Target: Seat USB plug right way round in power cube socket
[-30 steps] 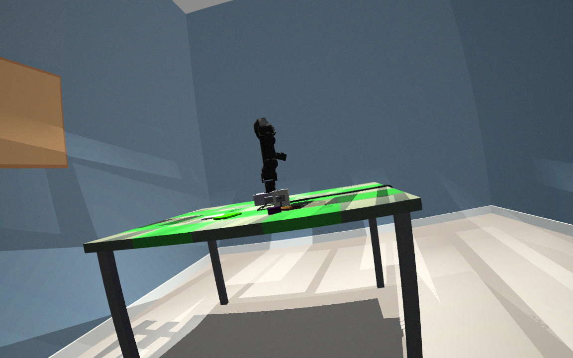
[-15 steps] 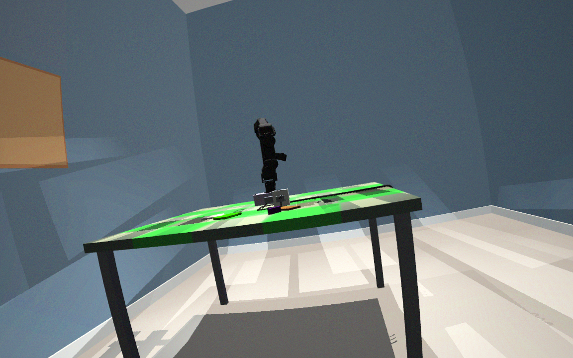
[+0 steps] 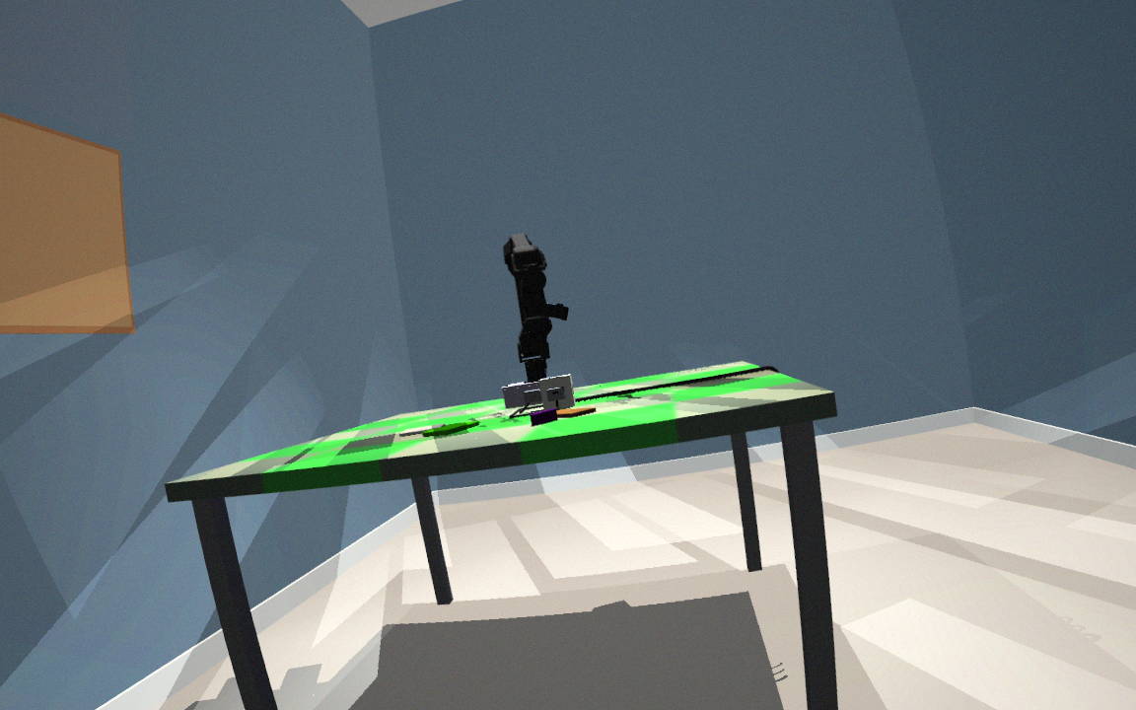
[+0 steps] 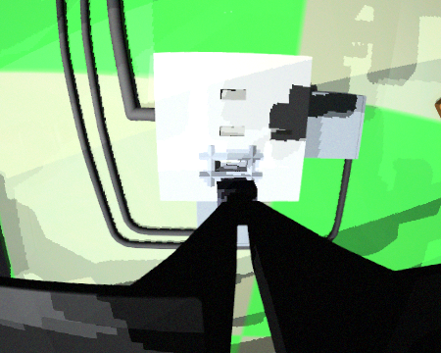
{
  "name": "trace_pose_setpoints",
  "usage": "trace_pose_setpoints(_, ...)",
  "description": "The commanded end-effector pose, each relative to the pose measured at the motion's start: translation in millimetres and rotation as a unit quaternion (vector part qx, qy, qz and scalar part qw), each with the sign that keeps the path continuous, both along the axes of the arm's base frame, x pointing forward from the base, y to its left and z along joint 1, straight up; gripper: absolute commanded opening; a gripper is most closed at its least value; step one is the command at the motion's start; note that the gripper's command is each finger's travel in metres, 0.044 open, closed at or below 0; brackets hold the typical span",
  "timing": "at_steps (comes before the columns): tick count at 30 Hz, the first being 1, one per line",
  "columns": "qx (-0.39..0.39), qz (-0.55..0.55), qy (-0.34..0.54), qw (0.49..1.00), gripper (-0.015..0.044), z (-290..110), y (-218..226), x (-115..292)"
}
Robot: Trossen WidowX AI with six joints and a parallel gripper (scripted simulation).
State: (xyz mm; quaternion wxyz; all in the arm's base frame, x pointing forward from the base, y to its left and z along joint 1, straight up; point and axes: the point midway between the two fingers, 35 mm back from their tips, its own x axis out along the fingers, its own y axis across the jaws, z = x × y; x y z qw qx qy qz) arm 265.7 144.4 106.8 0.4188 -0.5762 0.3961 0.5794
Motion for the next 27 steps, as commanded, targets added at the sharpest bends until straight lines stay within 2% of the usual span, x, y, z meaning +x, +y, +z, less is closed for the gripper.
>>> trace_pose_setpoints(1,0.003,-0.003,0.000,1.000,0.0000,-0.3,0.8,0.2)
trace_pose_setpoints(27,0.007,-0.010,0.001,1.000,0.0000,-3.4,1.6,-0.5)
